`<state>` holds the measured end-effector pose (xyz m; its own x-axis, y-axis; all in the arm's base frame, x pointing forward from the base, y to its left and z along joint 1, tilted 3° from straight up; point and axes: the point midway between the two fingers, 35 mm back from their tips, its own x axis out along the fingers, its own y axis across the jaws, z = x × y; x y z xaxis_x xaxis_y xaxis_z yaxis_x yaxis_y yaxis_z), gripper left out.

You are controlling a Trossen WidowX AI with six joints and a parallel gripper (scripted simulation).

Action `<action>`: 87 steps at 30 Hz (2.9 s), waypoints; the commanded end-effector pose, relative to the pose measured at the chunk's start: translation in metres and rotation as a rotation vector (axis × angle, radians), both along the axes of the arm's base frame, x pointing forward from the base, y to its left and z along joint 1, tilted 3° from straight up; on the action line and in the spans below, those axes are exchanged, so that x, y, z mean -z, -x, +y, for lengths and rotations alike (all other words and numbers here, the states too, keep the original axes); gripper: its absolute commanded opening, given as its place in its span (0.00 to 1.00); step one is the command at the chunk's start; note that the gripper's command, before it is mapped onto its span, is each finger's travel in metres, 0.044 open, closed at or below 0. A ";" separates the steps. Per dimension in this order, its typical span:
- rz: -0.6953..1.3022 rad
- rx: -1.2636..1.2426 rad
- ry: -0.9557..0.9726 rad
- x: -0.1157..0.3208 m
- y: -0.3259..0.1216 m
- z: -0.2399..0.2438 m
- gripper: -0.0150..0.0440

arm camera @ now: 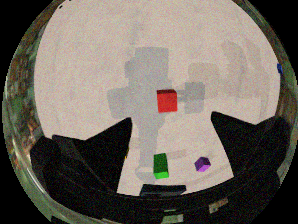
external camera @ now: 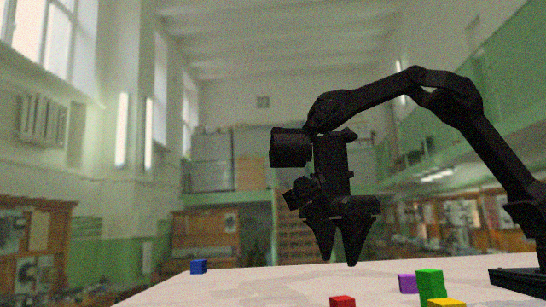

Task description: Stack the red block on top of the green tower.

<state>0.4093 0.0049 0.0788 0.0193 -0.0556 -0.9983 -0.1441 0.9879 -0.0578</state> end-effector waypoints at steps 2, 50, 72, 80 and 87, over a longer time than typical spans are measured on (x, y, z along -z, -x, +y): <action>0.013 -0.004 -0.006 0.030 0.001 -0.001 1.00; 0.013 -0.004 -0.006 0.074 0.000 -0.003 0.91; 0.013 -0.004 -0.006 0.057 0.000 -0.002 0.25; 0.013 -0.004 -0.006 0.020 0.000 -0.001 0.25; 0.013 -0.004 -0.006 -0.013 0.000 0.001 0.25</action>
